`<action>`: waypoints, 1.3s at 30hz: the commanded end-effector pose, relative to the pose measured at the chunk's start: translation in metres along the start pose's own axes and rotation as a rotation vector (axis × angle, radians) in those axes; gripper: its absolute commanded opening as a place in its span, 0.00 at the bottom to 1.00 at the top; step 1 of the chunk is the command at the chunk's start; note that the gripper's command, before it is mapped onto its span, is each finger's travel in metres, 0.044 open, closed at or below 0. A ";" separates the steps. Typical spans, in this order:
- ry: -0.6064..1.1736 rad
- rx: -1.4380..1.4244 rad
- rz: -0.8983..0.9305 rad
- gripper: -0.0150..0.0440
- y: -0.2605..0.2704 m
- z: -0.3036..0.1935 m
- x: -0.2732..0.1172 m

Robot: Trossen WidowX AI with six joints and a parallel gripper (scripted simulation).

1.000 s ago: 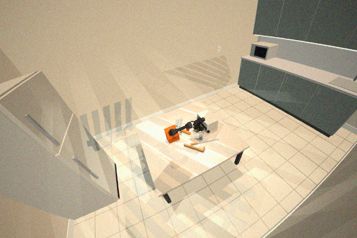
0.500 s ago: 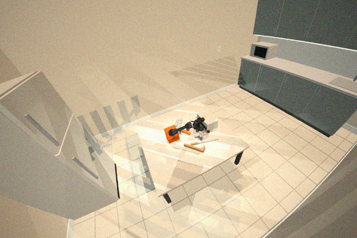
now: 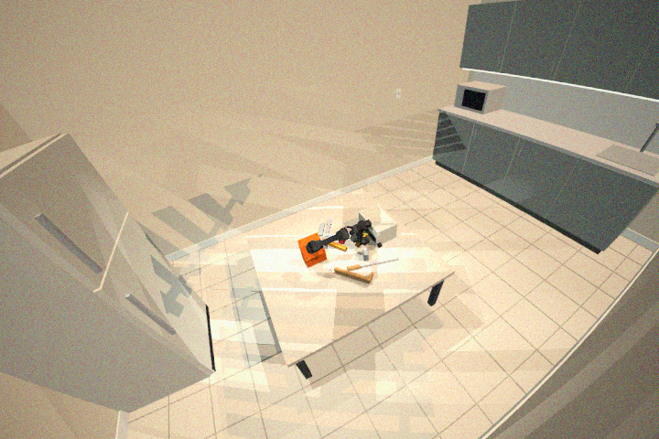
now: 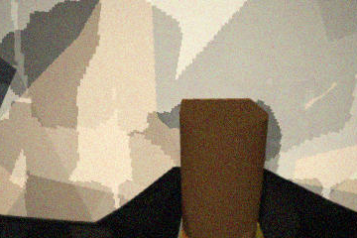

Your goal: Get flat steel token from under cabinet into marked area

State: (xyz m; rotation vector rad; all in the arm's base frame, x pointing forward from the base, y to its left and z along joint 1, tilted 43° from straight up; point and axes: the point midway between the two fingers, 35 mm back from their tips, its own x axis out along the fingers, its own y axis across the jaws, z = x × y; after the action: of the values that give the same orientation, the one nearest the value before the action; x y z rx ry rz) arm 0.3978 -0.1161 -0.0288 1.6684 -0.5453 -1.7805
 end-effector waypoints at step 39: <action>-0.005 -0.007 -0.001 0.25 0.001 0.041 0.001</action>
State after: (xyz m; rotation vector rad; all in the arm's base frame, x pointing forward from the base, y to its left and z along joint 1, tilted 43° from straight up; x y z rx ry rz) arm 0.3622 -0.1217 -0.0240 1.6655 -0.5445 -1.7824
